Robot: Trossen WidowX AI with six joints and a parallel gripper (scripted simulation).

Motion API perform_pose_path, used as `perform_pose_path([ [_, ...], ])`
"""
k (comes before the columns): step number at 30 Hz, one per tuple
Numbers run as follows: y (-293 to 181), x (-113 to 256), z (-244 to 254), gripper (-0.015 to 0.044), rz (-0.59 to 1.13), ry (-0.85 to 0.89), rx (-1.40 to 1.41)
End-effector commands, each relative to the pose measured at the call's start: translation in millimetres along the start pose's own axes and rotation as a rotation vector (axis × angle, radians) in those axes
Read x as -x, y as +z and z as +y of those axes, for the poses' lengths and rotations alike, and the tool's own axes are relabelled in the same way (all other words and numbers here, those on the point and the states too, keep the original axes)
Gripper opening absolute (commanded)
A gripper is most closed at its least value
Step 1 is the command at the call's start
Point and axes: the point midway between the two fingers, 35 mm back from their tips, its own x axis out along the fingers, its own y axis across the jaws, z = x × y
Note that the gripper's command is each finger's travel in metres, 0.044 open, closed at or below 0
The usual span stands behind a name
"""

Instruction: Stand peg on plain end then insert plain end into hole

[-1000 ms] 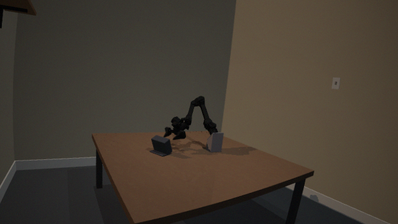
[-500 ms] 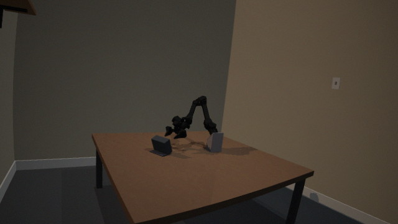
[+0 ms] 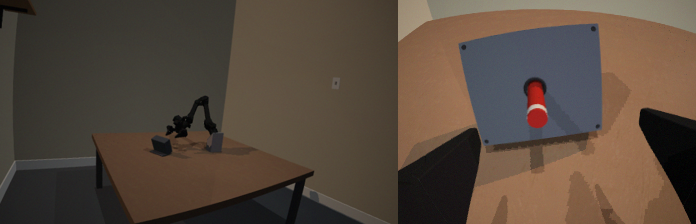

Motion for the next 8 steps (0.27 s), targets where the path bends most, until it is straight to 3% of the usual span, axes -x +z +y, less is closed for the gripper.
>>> perform_pose_path([
  [1,0.0,4.4,0.5,0.0440,-0.003,0.003,0.003],
  [8,0.1,10.3,0.0,0.0440,-0.002,0.002,0.002],
])
